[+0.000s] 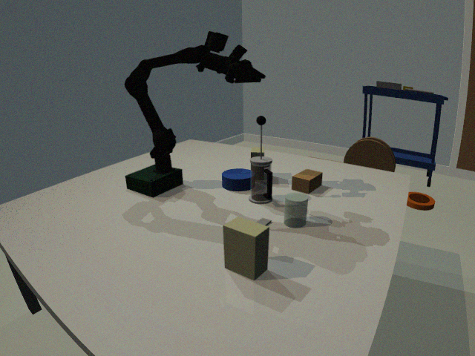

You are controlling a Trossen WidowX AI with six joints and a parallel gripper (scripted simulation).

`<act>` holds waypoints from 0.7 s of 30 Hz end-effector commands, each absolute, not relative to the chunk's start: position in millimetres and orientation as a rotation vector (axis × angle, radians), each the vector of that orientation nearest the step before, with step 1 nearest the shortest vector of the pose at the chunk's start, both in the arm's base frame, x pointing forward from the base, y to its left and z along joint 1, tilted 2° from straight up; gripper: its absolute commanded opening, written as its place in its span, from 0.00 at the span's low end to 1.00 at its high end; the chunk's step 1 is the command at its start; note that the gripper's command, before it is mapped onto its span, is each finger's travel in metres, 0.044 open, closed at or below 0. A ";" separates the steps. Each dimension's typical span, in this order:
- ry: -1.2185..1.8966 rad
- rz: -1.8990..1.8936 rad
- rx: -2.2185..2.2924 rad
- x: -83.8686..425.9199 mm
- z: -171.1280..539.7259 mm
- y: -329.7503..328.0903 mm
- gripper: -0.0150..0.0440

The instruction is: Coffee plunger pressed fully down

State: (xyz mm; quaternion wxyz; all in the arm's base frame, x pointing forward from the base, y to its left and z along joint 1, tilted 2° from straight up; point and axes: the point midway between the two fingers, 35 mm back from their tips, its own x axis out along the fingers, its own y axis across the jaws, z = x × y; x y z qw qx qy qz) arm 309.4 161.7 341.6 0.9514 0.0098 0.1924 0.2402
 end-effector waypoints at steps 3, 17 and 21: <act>0.534 0.326 -0.095 309.8 298.5 109.4 1.00; 0.533 0.327 -0.096 310.8 238.5 107.3 1.00; 0.533 0.326 -0.095 313.8 237.0 108.3 1.00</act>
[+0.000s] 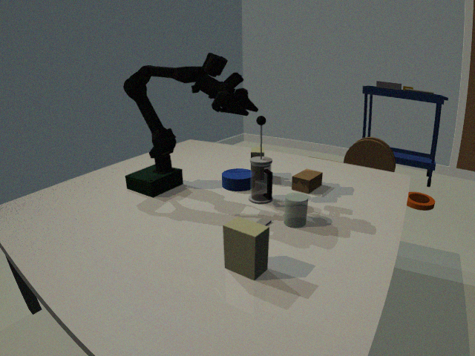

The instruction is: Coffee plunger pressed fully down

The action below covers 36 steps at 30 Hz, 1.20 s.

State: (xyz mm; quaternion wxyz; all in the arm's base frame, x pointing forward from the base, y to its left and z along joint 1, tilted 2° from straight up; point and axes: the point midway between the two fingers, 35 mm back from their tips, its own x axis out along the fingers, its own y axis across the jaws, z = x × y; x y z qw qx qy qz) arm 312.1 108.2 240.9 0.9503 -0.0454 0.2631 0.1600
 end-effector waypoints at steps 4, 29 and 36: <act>0.533 0.325 -0.095 319.1 234.0 110.1 1.00; 0.531 0.320 -0.093 343.3 218.1 118.0 0.78; 0.531 0.320 -0.093 343.3 218.1 118.0 0.47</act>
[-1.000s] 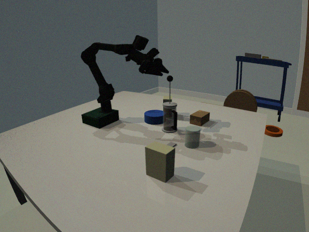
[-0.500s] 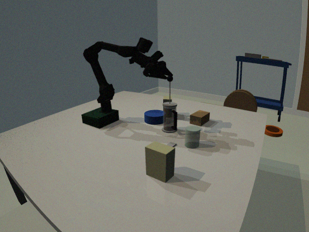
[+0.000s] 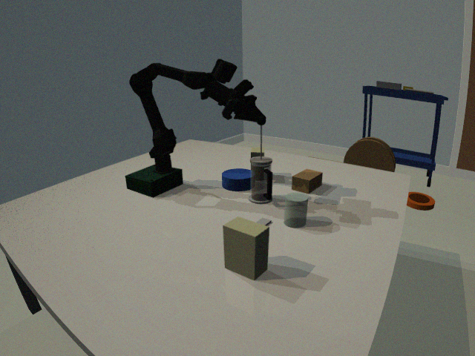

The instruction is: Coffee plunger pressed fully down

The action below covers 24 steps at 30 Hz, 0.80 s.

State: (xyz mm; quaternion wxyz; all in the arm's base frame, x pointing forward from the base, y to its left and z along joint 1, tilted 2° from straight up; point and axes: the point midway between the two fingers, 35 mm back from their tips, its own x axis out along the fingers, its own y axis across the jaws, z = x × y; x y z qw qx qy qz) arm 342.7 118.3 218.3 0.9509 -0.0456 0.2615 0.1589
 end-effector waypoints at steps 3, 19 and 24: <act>0.531 0.320 -0.093 343.3 218.1 118.0 0.45; 0.531 0.320 -0.093 345.1 209.3 118.6 0.45; 0.530 0.320 -0.093 346.6 201.1 119.0 0.45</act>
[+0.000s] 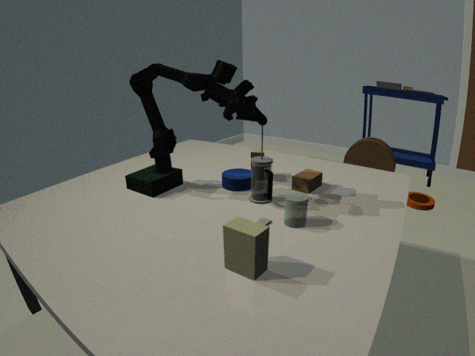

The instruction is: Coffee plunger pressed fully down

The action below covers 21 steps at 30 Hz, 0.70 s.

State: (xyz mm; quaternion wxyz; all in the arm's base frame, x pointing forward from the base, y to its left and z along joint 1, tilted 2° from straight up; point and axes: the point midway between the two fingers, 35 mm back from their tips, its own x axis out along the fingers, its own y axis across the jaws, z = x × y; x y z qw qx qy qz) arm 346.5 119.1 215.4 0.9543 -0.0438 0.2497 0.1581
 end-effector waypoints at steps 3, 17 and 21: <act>0.530 0.320 -0.093 347.4 196.2 119.3 0.45; 0.530 0.319 -0.093 350.8 172.9 120.4 0.45; 0.530 0.319 -0.093 351.6 166.2 120.6 0.45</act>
